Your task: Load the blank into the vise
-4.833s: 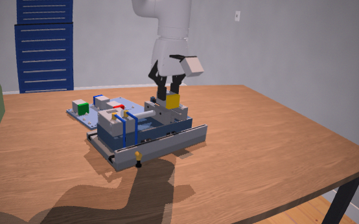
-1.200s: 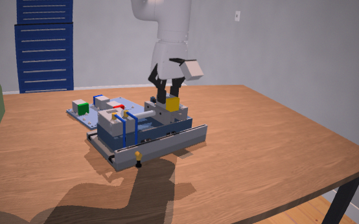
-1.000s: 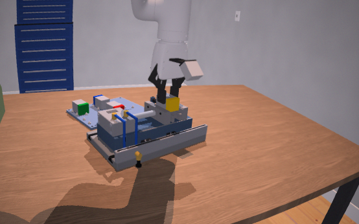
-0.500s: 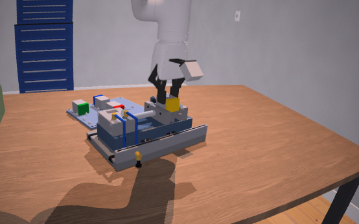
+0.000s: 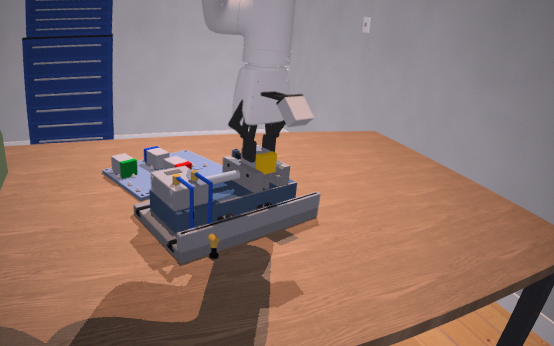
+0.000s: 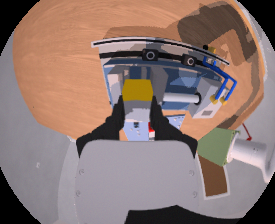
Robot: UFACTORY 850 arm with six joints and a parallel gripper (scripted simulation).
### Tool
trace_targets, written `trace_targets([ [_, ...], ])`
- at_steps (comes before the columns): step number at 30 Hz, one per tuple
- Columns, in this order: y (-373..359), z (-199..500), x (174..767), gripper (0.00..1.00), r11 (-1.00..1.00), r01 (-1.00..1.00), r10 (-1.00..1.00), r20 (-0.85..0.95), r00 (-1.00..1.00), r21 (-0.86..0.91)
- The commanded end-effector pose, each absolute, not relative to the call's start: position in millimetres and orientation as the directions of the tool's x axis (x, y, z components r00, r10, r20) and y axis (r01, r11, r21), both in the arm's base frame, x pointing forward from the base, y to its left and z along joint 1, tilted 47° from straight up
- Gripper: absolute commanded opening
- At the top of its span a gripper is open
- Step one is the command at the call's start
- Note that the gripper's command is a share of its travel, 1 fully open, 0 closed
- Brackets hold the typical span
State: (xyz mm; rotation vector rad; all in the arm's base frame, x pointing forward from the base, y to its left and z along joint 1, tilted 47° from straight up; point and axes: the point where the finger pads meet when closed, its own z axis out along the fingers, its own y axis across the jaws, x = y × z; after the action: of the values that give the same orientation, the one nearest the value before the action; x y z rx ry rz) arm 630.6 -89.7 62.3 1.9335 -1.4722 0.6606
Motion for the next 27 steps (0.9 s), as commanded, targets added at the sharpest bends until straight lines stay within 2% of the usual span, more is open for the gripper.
trace_targets([
  [1,-88.7,62.5,631.4,0.00,-0.194,-0.966,-0.660,0.706,0.255,0.169],
  [27,-84.6,57.2,632.7,0.00,-0.194,-0.966,-0.660,0.706,0.255,0.169],
])
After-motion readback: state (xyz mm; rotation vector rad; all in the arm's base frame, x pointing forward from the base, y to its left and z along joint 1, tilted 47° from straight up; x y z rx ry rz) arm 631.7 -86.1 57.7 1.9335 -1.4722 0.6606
